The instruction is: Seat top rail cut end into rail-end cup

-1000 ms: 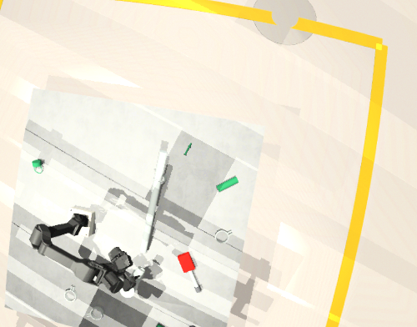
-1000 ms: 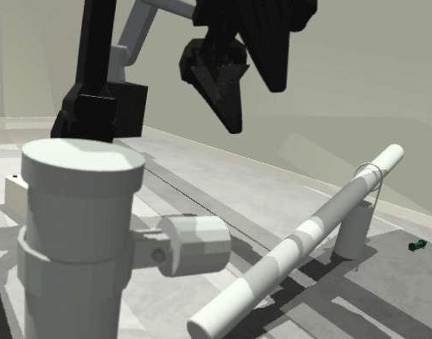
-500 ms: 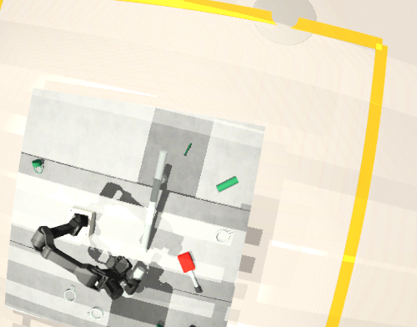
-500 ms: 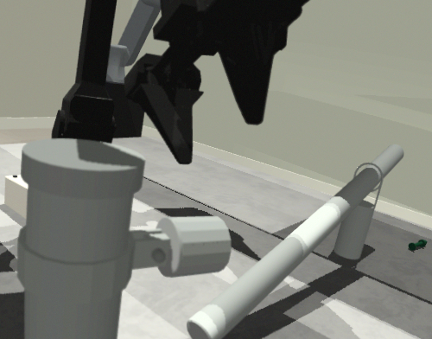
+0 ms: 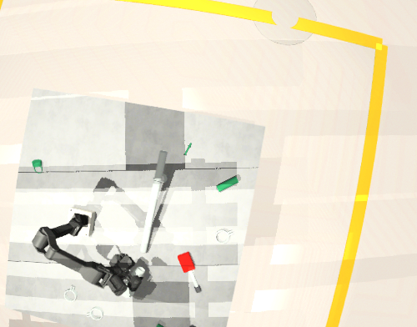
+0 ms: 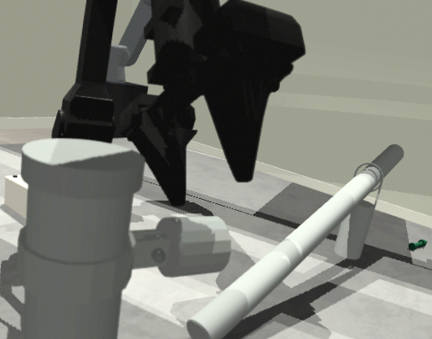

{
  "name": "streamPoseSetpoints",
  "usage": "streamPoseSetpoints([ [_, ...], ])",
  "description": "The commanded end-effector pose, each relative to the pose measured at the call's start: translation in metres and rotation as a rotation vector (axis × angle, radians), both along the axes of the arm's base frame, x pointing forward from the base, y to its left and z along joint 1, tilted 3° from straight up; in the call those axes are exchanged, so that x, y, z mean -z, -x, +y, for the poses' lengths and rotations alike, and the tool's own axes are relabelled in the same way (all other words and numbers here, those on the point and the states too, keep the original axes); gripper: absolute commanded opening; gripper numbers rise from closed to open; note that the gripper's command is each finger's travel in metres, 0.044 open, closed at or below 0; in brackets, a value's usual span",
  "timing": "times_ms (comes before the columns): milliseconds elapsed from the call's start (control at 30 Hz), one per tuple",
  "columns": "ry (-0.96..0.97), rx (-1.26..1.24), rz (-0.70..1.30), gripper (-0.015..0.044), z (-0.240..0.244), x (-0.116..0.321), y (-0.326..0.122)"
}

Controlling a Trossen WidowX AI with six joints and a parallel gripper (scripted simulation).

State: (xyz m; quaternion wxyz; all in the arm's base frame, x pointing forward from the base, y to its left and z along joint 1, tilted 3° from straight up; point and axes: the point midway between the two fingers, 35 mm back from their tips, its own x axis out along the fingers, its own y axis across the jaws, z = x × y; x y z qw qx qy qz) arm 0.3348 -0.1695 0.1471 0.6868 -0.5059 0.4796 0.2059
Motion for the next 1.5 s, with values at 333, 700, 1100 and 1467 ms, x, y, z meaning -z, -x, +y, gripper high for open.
streamPoseSetpoints([
  [333,-0.001,-0.002,0.019,0.044,-0.005,0.025,-0.009],
  [700,-0.001,-0.002,0.018,0.044,-0.009,0.041,-0.017],
  [1100,0.0,-0.002,0.017,0.044,-0.012,0.059,-0.025],
  [1467,0.0,-0.002,0.017,0.0387,-0.012,0.061,-0.025],
])
